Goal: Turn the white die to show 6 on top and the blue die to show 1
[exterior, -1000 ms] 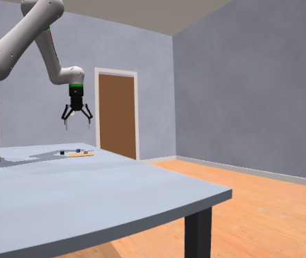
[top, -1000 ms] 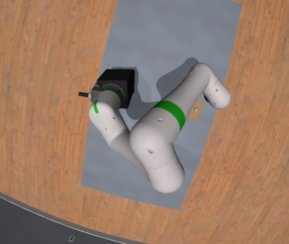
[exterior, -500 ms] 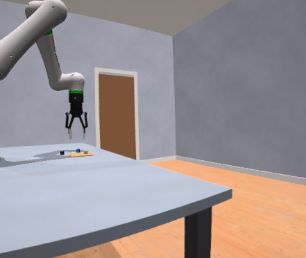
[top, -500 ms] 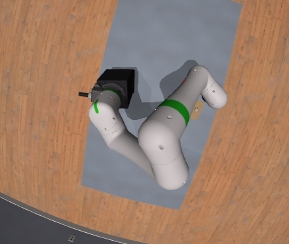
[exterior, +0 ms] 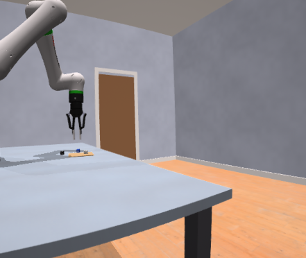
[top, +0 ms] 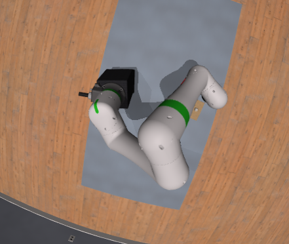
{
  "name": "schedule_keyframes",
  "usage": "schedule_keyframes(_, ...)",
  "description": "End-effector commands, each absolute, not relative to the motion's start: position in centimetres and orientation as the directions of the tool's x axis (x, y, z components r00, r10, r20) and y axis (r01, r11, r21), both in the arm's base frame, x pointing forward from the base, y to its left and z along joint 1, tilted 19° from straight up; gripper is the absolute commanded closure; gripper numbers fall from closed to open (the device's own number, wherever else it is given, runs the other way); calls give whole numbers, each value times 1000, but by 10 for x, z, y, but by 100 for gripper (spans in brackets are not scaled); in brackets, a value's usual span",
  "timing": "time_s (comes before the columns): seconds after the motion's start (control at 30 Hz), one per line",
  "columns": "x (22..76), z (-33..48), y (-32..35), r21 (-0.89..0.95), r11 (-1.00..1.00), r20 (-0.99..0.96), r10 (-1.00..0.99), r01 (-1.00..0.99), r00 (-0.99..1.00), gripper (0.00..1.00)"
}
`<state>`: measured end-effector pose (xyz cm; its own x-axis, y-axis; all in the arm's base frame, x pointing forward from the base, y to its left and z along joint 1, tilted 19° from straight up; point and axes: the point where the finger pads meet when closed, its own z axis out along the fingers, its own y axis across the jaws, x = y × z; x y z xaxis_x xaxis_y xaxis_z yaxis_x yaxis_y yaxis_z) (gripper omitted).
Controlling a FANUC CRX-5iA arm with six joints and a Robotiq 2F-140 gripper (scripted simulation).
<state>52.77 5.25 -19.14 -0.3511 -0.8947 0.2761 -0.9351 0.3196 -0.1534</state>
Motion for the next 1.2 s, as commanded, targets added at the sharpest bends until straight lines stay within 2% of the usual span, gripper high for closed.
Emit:
schedule_keyframes(0.0,528,-191,53,-154,320,276,-895,-935,-351,79)
schedule_keyframes(1.17,529,-204,48,-157,319,277,-894,-935,-351,79)
